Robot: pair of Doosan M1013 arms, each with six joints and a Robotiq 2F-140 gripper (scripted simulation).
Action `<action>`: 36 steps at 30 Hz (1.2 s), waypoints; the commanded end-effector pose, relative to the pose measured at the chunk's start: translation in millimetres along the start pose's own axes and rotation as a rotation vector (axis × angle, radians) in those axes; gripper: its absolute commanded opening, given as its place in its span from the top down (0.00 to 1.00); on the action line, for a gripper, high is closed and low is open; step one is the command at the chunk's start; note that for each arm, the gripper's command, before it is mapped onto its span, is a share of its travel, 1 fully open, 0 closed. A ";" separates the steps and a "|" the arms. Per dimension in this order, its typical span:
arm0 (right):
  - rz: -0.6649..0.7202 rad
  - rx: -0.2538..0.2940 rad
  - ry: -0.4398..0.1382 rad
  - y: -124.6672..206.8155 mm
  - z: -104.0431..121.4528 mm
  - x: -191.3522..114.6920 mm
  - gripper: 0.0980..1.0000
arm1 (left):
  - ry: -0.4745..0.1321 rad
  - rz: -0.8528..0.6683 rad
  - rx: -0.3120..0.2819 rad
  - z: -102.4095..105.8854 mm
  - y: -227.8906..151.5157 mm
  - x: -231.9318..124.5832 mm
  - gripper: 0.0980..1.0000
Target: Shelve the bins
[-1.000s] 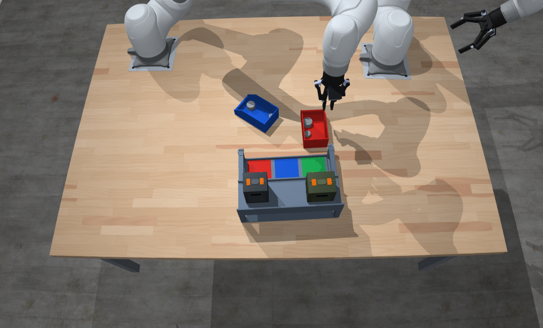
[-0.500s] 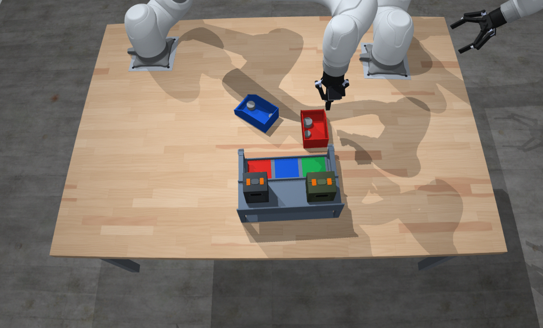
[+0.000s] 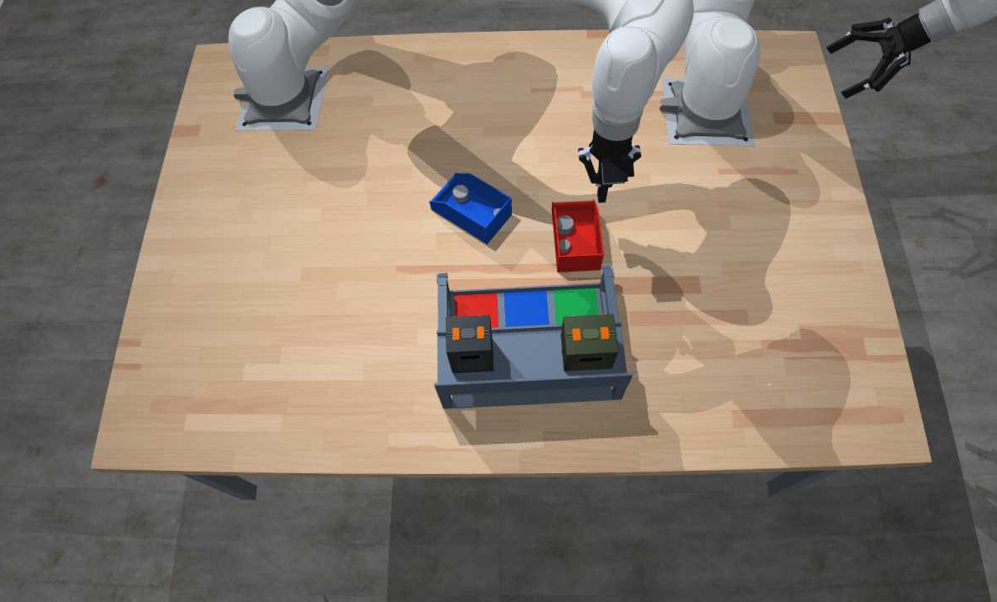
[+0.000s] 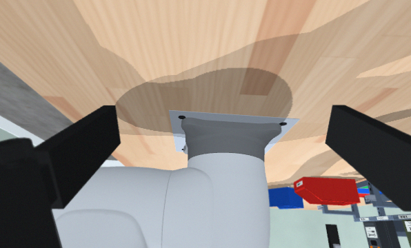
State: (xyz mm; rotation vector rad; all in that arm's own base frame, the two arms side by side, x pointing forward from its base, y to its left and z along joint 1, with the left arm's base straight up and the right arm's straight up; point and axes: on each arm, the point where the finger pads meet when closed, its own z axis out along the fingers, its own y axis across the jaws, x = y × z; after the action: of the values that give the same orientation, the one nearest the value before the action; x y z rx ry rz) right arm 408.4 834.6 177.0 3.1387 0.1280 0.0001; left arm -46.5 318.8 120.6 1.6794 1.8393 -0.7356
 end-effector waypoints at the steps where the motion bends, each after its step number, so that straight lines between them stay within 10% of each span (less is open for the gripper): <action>1: 0.000 0.002 0.001 -0.3 -1.4 0.1 1.00 | 0.001 0.000 0.000 -0.4 -0.1 0.0 0.00; 7: -0.024 0.002 0.001 8.3 -3.1 1.2 1.00 | 0.001 0.000 0.000 -0.4 -0.1 0.0 0.00; 36: -0.756 0.001 0.001 284.2 -17.1 -26.8 1.00 | 0.001 0.000 0.000 -0.4 -0.1 0.0 0.00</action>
State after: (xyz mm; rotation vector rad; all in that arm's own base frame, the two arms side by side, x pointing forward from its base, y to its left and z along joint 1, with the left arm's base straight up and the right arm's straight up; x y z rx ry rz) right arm 410.4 580.4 194.1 2.9122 1.1524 -0.0029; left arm -46.5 318.8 120.6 1.6794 1.8393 -0.7356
